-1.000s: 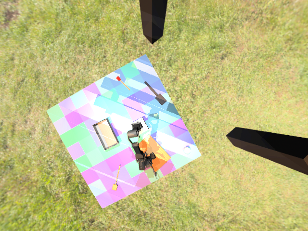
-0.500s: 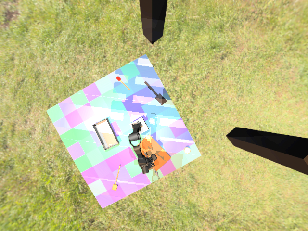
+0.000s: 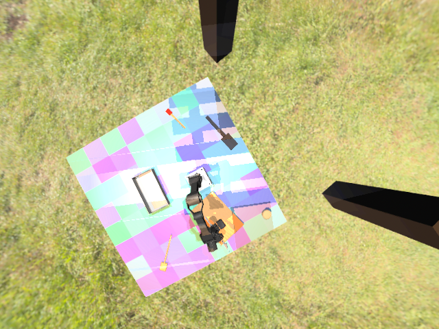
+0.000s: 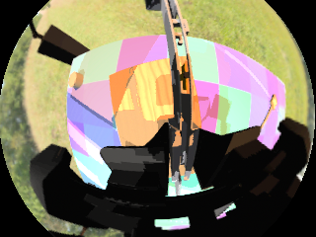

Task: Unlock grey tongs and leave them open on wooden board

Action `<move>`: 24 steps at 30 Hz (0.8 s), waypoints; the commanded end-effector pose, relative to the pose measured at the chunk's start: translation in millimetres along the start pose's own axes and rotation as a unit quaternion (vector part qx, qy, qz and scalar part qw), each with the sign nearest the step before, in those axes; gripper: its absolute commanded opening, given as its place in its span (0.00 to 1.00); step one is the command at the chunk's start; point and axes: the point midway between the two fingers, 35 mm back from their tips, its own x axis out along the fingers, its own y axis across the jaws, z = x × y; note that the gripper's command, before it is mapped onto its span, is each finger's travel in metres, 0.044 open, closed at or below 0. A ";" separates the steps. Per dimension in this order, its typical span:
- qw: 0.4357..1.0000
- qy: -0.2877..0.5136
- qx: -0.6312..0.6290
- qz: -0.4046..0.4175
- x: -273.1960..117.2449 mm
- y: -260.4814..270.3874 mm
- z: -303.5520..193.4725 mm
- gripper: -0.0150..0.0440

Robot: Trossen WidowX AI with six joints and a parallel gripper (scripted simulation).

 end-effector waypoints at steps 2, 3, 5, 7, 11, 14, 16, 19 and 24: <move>0.999 0.041 -0.014 -0.007 -5.5 2.9 1.2 0.00; 0.999 0.049 -0.016 -0.007 -6.5 3.5 0.7 0.00; 0.998 0.065 -0.019 -0.009 -8.5 4.6 -0.3 0.00; 0.996 0.081 -0.023 -0.011 -10.7 5.8 -1.4 0.00; 0.993 0.114 -0.032 -0.014 -15.8 8.3 -3.7 0.00; 0.990 0.137 -0.038 -0.016 -19.9 10.0 -5.5 0.00; 0.989 0.142 -0.040 -0.017 -20.9 10.5 -5.9 0.00; 0.989 0.142 -0.040 -0.017 -20.9 10.5 -5.9 0.00; 0.989 0.142 -0.040 -0.017 -20.9 10.5 -5.9 0.00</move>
